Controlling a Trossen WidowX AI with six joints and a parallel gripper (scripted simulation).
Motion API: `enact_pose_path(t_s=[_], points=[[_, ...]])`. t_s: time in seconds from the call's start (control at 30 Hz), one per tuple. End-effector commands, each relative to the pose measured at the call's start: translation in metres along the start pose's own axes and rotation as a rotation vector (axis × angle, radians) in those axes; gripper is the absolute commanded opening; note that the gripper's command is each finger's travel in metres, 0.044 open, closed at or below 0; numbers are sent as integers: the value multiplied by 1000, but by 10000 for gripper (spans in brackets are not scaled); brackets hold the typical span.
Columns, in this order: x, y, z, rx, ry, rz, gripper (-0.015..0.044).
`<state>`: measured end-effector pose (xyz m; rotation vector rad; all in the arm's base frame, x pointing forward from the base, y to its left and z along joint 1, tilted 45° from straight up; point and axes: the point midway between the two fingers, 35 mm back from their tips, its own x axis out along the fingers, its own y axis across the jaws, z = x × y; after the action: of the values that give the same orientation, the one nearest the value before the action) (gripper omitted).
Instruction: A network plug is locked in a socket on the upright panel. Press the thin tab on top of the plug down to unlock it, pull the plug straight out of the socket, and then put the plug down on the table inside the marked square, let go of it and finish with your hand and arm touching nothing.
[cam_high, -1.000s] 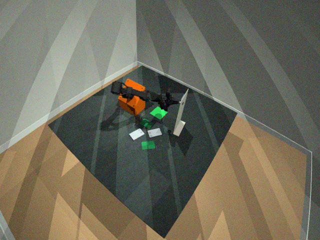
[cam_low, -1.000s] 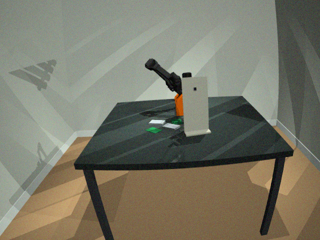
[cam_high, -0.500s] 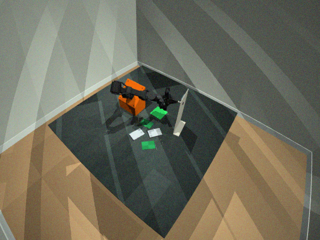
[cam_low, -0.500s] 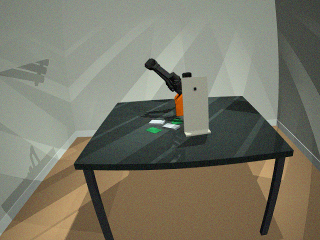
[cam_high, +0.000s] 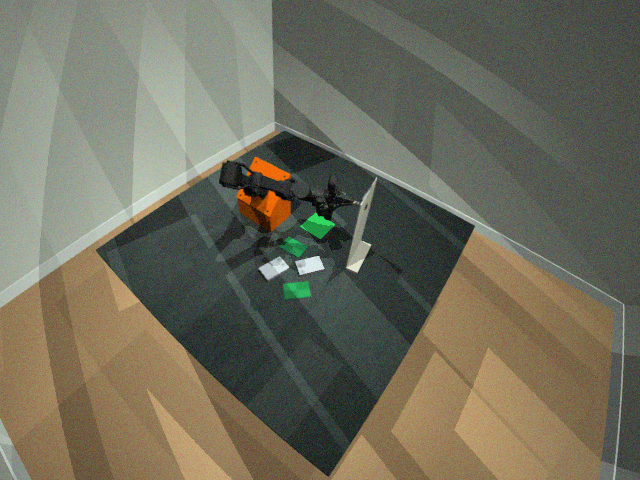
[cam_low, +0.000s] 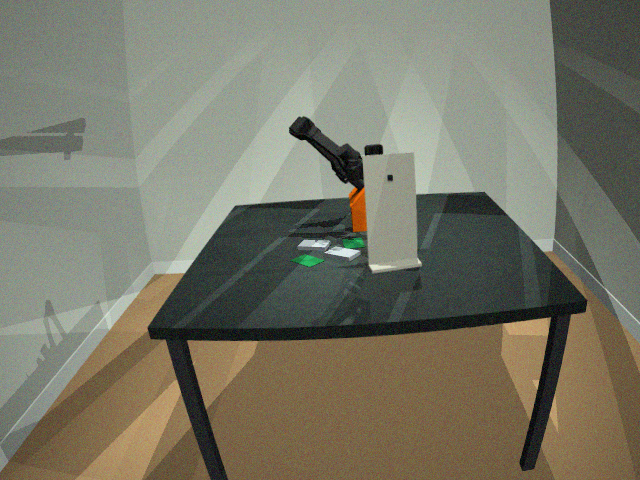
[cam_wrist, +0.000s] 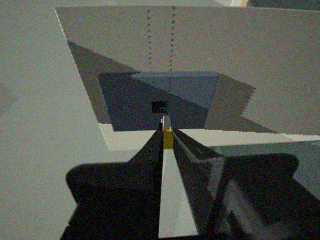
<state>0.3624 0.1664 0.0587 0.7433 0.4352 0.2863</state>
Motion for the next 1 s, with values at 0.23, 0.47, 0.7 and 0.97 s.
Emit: enact_pose_path(t_s=[0.23, 0.47, 0.7, 0.97], points=[[-7, 1, -2, 4, -5, 1, 0], [-11, 1, -4, 4, -5, 1, 0], [-14, 1, -6, 4, -5, 1, 0], [-19, 1, -8, 4, -4, 0, 0]])
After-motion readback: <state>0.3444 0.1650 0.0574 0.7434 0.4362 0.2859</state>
